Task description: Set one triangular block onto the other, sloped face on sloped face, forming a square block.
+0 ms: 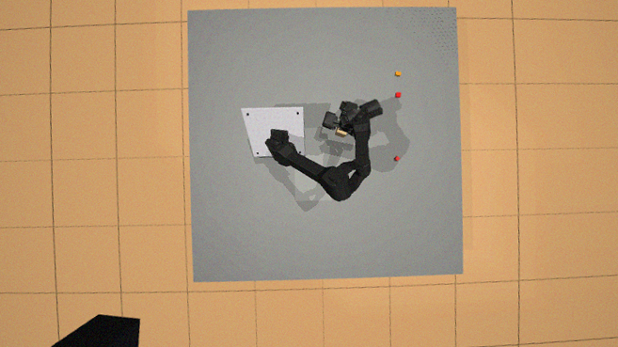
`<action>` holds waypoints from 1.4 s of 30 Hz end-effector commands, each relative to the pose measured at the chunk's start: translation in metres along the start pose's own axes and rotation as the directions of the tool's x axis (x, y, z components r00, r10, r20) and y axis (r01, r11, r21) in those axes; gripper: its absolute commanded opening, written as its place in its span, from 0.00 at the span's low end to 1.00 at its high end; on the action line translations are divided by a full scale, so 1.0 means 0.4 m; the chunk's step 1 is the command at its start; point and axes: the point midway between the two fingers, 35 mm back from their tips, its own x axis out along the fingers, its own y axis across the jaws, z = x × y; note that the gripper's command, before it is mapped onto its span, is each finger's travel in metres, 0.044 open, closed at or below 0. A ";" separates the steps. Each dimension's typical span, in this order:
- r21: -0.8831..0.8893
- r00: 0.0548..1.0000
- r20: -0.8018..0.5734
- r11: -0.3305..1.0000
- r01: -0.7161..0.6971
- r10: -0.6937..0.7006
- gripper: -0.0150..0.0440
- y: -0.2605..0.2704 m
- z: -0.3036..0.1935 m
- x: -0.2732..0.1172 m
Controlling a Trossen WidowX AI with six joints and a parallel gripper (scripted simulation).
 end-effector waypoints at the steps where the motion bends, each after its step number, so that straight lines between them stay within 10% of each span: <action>1: 0.000 1.000 0.000 1.000 0.000 0.000 1.00 0.000 0.000 0.000; 10: 0.000 1.000 0.001 1.000 0.000 0.000 1.00 -0.001 0.001 -0.007; 19: 0.000 1.000 0.005 1.000 -0.001 0.001 1.00 0.000 0.003 -0.277; 42: -0.009 1.000 0.000 1.000 0.002 -0.002 1.00 0.000 0.006 -0.259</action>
